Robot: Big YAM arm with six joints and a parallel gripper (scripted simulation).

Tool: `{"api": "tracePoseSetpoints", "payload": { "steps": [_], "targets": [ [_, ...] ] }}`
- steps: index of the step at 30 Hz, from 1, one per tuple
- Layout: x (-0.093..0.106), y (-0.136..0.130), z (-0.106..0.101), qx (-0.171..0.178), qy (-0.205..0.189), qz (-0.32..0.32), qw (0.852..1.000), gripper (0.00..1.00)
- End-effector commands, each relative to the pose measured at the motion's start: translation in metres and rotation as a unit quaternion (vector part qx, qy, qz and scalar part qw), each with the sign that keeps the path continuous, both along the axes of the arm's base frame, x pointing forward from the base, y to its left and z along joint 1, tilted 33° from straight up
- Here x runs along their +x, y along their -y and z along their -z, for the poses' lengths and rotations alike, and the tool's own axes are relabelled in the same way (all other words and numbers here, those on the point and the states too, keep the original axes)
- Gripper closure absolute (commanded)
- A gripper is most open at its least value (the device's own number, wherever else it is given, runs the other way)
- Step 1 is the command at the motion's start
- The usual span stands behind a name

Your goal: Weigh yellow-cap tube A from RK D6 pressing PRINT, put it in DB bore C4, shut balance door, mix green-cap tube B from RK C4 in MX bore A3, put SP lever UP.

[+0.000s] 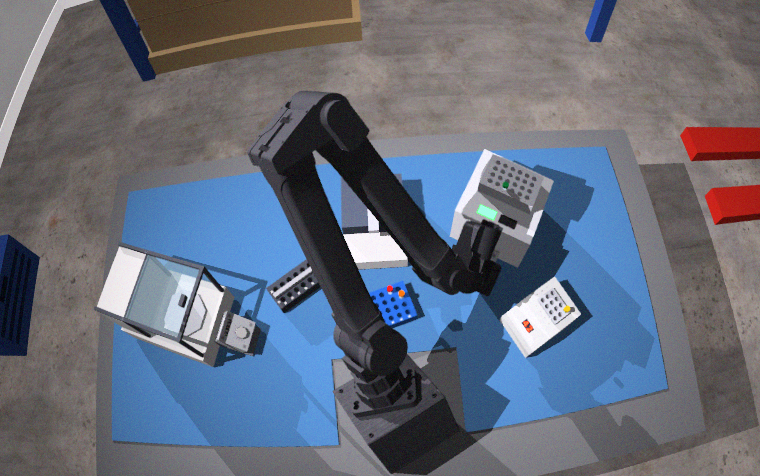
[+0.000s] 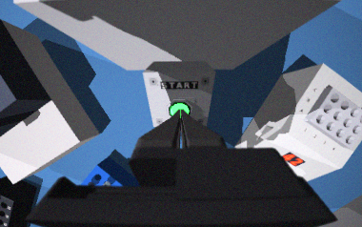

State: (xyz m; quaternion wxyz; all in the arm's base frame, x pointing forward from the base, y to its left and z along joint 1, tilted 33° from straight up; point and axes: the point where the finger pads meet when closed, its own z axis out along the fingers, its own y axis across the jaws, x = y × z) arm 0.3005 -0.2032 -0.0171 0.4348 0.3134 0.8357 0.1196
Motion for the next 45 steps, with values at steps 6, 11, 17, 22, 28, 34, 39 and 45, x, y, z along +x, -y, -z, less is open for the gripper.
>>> {"api": "tracePoseSetpoints", "payload": {
  "steps": [6, 11, 17, 22, 28, 34, 39, 45],
  "targets": [
    [0.0140, 0.0054, -0.0018, -0.005, 0.008, -0.004, 1.000, 1.00],
    [0.0140, 0.0054, -0.0018, -0.005, 0.008, -0.004, 1.000, 1.00],
    [0.0140, 0.0054, -0.0018, -0.005, 0.008, -0.004, 1.000, 1.00],
    [0.0140, 0.0054, -0.0018, -0.005, 0.008, -0.004, 1.000, 1.00],
    [0.0140, 0.0054, -0.0018, -0.005, 0.008, -0.004, 1.000, 1.00],
    [0.0140, 0.0054, -0.0018, -0.005, 0.008, -0.004, 1.000, 1.00],
    [0.0140, 0.0054, -0.0018, -0.005, 0.008, -0.004, 1.000, 1.00],
    [0.0098, 0.0047, -0.0061, -0.006, 0.005, -0.008, 1.000, 1.00]
  ]
}}
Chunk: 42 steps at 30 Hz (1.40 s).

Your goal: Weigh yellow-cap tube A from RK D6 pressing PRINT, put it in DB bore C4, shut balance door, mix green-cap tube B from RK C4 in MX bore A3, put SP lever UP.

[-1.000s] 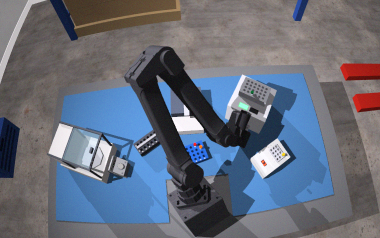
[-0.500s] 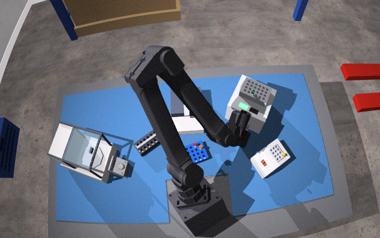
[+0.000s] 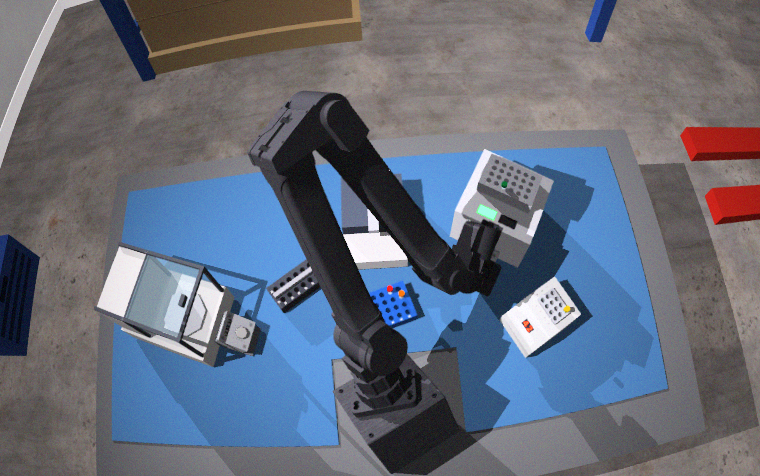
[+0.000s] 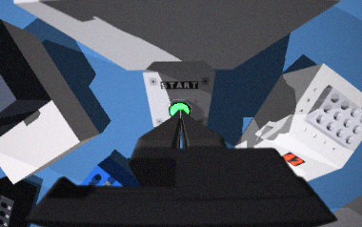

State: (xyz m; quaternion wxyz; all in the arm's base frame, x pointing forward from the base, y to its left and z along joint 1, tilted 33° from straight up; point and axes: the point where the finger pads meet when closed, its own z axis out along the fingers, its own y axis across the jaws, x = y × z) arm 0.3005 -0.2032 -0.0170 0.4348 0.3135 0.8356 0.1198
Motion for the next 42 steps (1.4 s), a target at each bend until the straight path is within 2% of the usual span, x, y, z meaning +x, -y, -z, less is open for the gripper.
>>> {"api": "tracePoseSetpoints", "payload": {
  "steps": [1, 8, 12, 15, 28, 32, 42],
  "targets": [
    [0.006, 0.011, -0.011, -0.013, 0.009, -0.002, 1.000, 1.00],
    [-0.013, 0.003, -0.011, -0.004, 0.001, 0.002, 1.000, 1.00],
    [-0.018, 0.002, -0.015, -0.004, 0.001, 0.002, 1.000, 1.00],
    [-0.015, 0.008, -0.020, -0.010, 0.005, 0.002, 1.000, 1.00],
    [-0.036, 0.000, -0.029, -0.004, 0.001, 0.001, 1.000, 1.00],
    [-0.034, 0.007, -0.036, -0.012, 0.006, 0.001, 1.000, 1.00],
    [-0.052, 0.000, -0.041, -0.005, 0.001, 0.001, 1.000, 1.00]
  ]
}}
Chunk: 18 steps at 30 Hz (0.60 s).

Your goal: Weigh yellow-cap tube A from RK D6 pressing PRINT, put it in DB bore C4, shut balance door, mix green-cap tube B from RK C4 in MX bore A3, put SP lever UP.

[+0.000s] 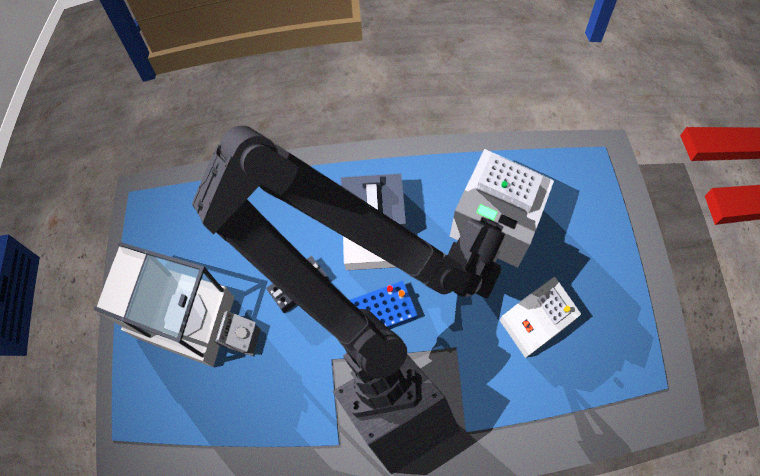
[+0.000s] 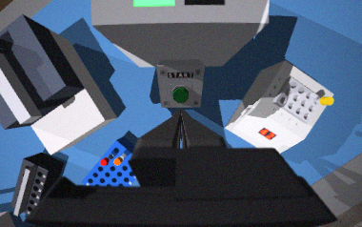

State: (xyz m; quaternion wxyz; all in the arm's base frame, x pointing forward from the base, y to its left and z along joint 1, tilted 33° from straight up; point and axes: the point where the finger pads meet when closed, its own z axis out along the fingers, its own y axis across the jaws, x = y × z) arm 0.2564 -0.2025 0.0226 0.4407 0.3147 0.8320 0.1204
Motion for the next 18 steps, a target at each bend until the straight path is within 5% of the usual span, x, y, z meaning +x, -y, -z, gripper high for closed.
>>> {"api": "tracePoseSetpoints", "payload": {
  "steps": [1, 18],
  "targets": [
    [-0.009, 0.000, -0.002, -0.004, -0.005, -0.001, 1.000, 1.00],
    [-0.026, 0.003, -0.021, -0.010, -0.003, -0.001, 1.000, 1.00]
  ]
}}
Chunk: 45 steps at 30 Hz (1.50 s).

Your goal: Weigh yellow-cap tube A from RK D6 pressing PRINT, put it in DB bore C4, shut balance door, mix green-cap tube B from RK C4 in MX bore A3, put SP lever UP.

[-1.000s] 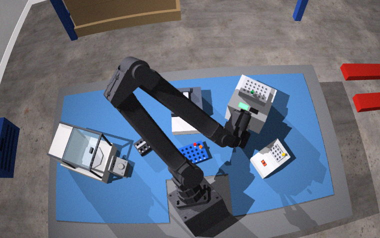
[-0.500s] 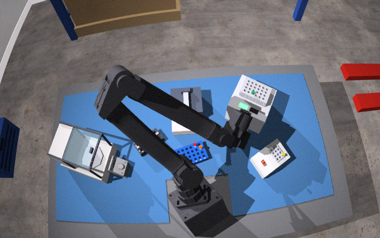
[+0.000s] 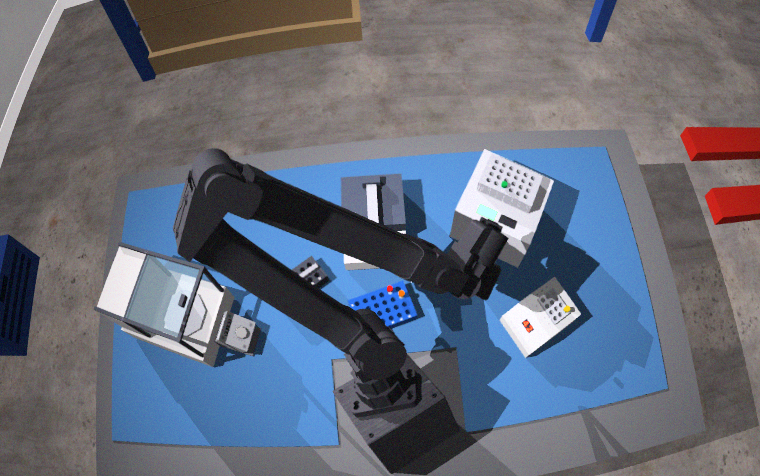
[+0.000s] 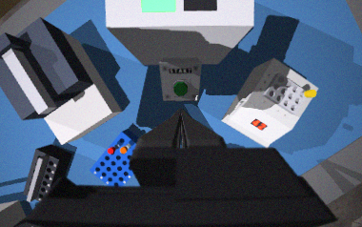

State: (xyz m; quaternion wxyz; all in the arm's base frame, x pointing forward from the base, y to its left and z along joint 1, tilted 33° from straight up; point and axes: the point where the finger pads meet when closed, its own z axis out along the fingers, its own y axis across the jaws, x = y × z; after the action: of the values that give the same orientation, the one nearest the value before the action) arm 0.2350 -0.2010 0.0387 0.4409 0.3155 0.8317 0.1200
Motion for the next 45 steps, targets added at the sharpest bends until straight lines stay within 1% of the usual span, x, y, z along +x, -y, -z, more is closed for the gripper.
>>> {"api": "tracePoseSetpoints", "payload": {
  "steps": [1, 6, 9, 15, 16, 17, 18, 20, 22, 24, 25, 27, 29, 30, 32, 33, 35, 36, 37, 39, 42, 44, 45],
  "targets": [
    [-0.006, 0.006, -0.007, -0.011, -0.002, -0.002, 1.000, 1.00],
    [-0.008, 0.010, -0.014, -0.016, 0.000, -0.002, 1.000, 1.00],
    [-0.006, 0.005, -0.008, -0.007, -0.005, -0.008, 1.000, 1.00],
    [-0.006, 0.006, -0.010, -0.011, -0.001, -0.005, 1.000, 1.00],
    [-0.003, -0.011, -0.011, -0.025, 0.011, -0.025, 0.999, 1.00],
    [-0.001, -0.018, -0.014, -0.024, 0.020, -0.027, 0.999, 1.00],
    [0.000, -0.023, -0.016, -0.024, 0.018, -0.024, 0.999, 1.00],
    [0.005, -0.038, -0.023, -0.039, 0.035, -0.047, 0.998, 1.00],
    [0.005, -0.038, -0.023, -0.039, 0.035, -0.047, 0.998, 1.00],
    [0.009, -0.052, -0.030, -0.056, 0.050, -0.067, 0.995, 1.00],
    [0.009, -0.062, -0.029, -0.043, 0.043, -0.066, 0.996, 1.00],
    [0.011, -0.067, -0.032, -0.043, 0.043, -0.066, 0.996, 1.00],
    [0.016, -0.082, -0.039, -0.060, 0.059, -0.087, 0.993, 1.00],
    [0.017, -0.088, -0.042, -0.060, 0.059, -0.087, 0.993, 1.00],
    [0.022, -0.102, -0.049, -0.076, 0.075, -0.109, 0.988, 1.00],
    [0.024, -0.108, -0.052, -0.076, 0.075, -0.108, 0.988, 1.00],
    [0.028, -0.122, -0.059, -0.092, 0.090, -0.129, 0.983, 1.00],
    [0.030, -0.129, -0.062, -0.092, 0.090, -0.129, 0.983, 1.00],
    [0.033, -0.136, -0.066, -0.100, 0.099, -0.141, 0.980, 1.00],
    [0.033, -0.136, -0.066, -0.100, 0.099, -0.141, 0.980, 1.00],
    [0.039, -0.157, -0.076, -0.124, 0.122, -0.171, 0.970, 1.00],
    [0.052, -0.165, -0.109, -0.137, 0.142, -0.169, 0.966, 1.00],
    [0.051, -0.174, -0.103, -0.140, 0.143, -0.181, 0.963, 1.00]
  ]
}}
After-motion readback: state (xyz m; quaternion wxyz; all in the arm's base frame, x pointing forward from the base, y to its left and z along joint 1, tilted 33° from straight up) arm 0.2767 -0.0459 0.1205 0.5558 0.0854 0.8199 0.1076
